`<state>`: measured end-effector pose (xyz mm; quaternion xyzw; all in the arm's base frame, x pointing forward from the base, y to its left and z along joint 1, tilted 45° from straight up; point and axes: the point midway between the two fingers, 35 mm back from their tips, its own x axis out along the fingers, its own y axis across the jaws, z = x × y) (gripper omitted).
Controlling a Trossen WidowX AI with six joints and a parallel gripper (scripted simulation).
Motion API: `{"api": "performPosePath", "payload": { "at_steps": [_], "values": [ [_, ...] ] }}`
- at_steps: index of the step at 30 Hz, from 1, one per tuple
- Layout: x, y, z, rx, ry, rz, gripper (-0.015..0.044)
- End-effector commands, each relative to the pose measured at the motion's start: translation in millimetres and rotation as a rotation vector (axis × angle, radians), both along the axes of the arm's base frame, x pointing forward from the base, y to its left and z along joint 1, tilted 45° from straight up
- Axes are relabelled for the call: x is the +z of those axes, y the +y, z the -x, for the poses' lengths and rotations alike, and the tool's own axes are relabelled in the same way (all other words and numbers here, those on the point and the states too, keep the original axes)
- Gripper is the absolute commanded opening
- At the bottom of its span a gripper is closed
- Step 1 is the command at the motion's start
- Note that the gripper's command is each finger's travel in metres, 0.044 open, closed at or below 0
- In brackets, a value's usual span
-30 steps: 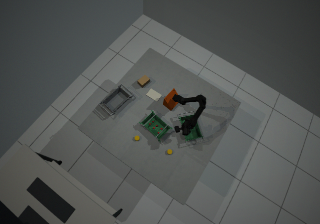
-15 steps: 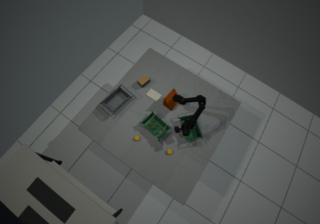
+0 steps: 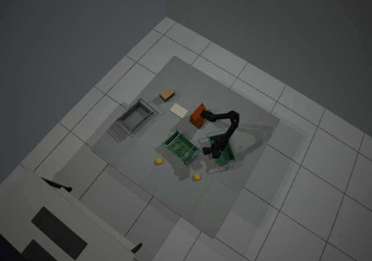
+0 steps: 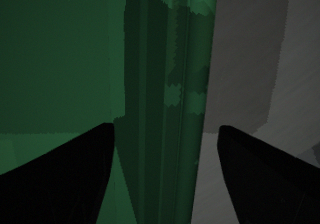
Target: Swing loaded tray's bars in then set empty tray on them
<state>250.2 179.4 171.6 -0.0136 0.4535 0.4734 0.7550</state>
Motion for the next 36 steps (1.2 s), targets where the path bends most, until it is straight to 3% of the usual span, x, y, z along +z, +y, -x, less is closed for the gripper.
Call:
{"api": "performPosePath", "payload": {
  "at_steps": [1, 28, 36],
  "values": [
    [-1, -1, -1, -0.006, 0.0, 0.005, 0.018],
    [3, -5, -1, -0.005, 0.0, 0.007, 0.0],
    [29, -33, 2, -0.004, 0.001, 0.014, 0.0]
  ]
}}
